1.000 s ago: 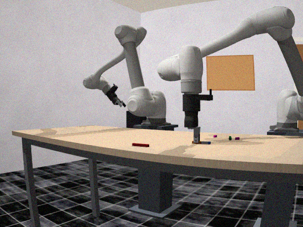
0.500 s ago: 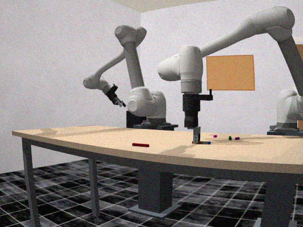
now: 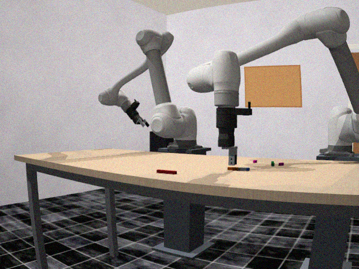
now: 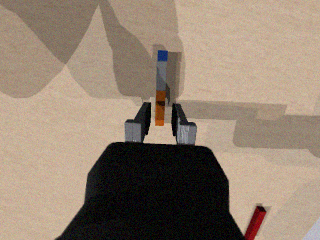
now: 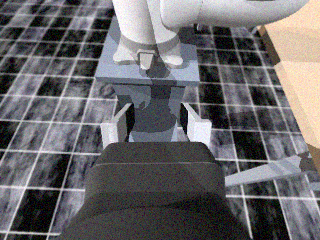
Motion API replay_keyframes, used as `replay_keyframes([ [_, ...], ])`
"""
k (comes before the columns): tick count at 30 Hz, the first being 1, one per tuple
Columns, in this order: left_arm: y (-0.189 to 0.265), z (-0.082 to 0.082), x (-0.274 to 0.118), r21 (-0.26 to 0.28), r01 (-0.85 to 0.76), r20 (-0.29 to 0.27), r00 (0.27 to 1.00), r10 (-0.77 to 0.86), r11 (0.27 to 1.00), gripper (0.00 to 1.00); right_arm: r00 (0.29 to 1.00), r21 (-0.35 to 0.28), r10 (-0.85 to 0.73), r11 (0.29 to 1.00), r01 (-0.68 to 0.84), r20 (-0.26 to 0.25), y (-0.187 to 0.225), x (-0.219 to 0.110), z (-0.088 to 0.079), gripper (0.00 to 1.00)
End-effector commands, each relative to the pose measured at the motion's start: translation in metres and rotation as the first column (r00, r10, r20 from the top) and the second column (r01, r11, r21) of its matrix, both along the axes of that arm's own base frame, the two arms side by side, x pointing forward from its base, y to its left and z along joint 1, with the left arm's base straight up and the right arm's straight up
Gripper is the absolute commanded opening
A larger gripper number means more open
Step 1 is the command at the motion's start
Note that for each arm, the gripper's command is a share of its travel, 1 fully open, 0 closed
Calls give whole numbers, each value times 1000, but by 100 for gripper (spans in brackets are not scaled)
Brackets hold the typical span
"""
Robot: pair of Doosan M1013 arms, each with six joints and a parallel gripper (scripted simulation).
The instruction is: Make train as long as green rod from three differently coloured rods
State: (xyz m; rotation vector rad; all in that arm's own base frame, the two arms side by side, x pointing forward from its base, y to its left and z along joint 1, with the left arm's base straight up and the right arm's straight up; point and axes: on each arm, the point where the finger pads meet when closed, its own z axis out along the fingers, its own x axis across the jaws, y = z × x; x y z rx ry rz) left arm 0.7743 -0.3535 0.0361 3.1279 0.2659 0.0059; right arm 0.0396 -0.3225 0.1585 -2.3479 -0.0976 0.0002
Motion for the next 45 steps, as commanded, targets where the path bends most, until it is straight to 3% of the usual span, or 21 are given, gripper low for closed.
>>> replay_keyframes([
  [1, 3, 24, 1, 0, 0, -1, 1000, 0, 1000, 54, 1000, -6, -7, 1000, 7, 9, 0, 2, 0, 100],
  [7, 3, 58, 1, 0, 0, -1, 1000, 0, 1000, 54, 1000, -6, -7, 1000, 7, 9, 0, 2, 0, 100],
  [9, 3, 58, 1, 0, 0, -1, 1000, 0, 1000, 54, 1000, -6, -7, 1000, 7, 9, 0, 2, 0, 100],
  [15, 3, 79, 1, 0, 0, -1, 1000, 0, 1000, 54, 1000, -6, -7, 1000, 7, 9, 0, 2, 0, 100],
  [20, 3, 81, 1, 1, 0, -2, 1000, 0, 1000, 54, 1000, -6, -7, 1000, 7, 9, 0, 2, 0, 100],
  [21, 3, 79, 0, 2, 0, -4, 1000, 0, 1000, 100, 1000, -6, -7, 1000, 7, 9, 0, 2, 0, 100],
  [45, 3, 80, 0, 2, 0, -5, 1000, 0, 1000, 100, 1000, -6, -7, 1000, 7, 9, 0, 2, 0, 100],
])
